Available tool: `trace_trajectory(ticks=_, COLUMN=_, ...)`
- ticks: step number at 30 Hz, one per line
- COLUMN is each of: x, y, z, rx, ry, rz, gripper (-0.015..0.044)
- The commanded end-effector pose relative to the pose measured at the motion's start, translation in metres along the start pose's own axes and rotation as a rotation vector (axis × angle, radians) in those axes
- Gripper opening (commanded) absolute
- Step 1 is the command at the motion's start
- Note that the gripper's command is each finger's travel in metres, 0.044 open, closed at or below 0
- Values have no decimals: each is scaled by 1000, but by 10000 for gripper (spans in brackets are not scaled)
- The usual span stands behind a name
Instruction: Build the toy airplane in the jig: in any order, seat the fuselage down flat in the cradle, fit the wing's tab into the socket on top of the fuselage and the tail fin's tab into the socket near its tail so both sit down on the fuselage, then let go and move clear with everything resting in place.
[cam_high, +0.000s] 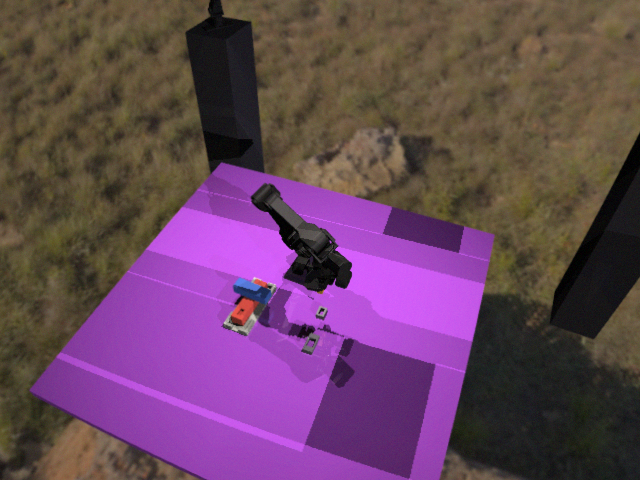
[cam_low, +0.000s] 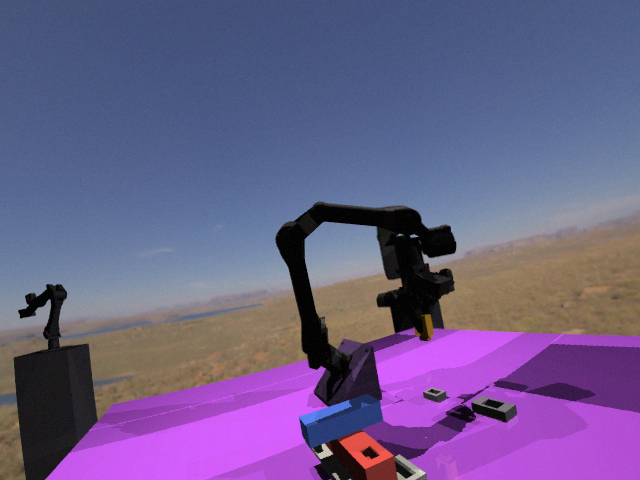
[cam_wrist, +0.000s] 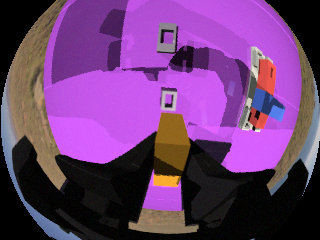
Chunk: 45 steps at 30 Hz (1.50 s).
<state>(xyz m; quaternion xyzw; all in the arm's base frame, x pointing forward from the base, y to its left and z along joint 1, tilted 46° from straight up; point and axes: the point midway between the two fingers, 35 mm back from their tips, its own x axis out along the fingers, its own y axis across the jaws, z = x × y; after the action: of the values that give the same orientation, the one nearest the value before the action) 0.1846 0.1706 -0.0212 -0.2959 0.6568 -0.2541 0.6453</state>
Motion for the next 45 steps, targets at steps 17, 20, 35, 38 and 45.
trace_trajectory(ticks=17, x=-2, y=-31, z=38, rx=8, ry=0, rz=45, gripper=0)
trace_trajectory(ticks=20, x=-2, y=-37, z=44, rx=9, ry=-1, rz=50, gripper=0)
trace_trajectory(ticks=35, x=3, y=-68, z=69, rx=21, ry=-2, rz=73, gripper=0)
trace_trajectory(ticks=38, x=5, y=-74, z=73, rx=24, ry=-2, rz=77, gripper=0)
trace_trajectory(ticks=45, x=8, y=-91, z=84, rx=27, ry=-6, rz=78, gripper=0)
